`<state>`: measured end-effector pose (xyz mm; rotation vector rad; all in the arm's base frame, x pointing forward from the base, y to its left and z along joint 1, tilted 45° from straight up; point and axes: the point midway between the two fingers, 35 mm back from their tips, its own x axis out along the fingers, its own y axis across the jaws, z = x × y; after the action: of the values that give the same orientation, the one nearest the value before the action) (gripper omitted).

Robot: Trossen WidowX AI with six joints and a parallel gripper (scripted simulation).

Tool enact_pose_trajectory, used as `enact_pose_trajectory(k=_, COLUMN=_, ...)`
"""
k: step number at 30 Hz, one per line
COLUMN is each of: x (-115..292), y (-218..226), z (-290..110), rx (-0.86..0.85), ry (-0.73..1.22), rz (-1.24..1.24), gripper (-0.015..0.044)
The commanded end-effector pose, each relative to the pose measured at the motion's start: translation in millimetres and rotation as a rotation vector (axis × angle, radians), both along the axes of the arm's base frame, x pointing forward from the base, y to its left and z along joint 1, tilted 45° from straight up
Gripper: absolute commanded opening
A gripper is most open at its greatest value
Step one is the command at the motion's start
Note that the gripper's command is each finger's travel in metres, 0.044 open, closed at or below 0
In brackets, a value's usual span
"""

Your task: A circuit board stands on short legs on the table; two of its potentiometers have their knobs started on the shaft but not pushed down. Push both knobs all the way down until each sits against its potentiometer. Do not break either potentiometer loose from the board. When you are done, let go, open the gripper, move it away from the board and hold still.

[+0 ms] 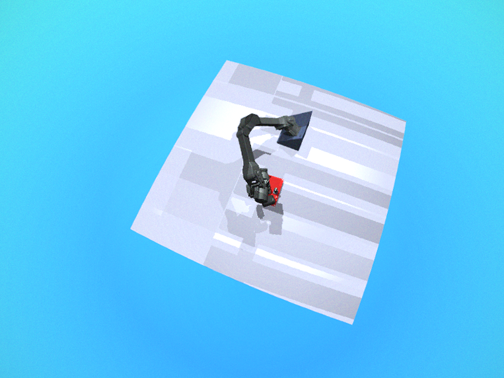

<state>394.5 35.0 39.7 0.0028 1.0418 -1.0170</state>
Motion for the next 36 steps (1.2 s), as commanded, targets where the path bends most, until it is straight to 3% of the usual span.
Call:
enact_pose_trajectory(k=1, x=-0.2, y=-2.4, z=-2.4, rx=-0.006, ry=0.006, rz=0.001, gripper=0.0000)
enact_pose_trajectory(k=36, x=1.0, y=-10.0, z=-10.0, rx=-0.006, ry=0.005, rz=0.001, gripper=0.0000)
